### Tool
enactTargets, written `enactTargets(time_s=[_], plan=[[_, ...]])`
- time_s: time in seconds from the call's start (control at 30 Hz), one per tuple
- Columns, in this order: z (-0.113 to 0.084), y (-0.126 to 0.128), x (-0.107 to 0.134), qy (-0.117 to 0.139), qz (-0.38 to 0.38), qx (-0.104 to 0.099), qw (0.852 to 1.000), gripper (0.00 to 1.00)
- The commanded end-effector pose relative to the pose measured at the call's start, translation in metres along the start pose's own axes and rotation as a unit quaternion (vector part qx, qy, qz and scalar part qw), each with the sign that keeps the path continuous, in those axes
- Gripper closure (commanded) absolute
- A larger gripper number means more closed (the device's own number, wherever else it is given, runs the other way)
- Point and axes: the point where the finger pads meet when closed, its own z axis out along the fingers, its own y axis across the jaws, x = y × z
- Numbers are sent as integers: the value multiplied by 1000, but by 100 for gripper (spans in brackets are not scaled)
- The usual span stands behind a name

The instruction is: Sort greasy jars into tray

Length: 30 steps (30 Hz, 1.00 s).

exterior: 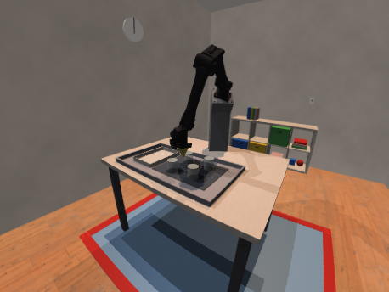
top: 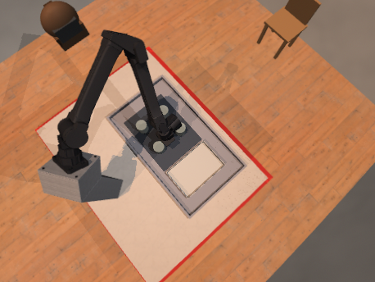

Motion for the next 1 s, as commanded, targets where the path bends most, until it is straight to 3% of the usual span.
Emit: enactTargets(time_s=[0.0, 0.97], plan=[[-4, 2, -4, -9, 1, 1, 1000, 100], [-4, 2, -1, -9, 1, 1, 1000, 100]])
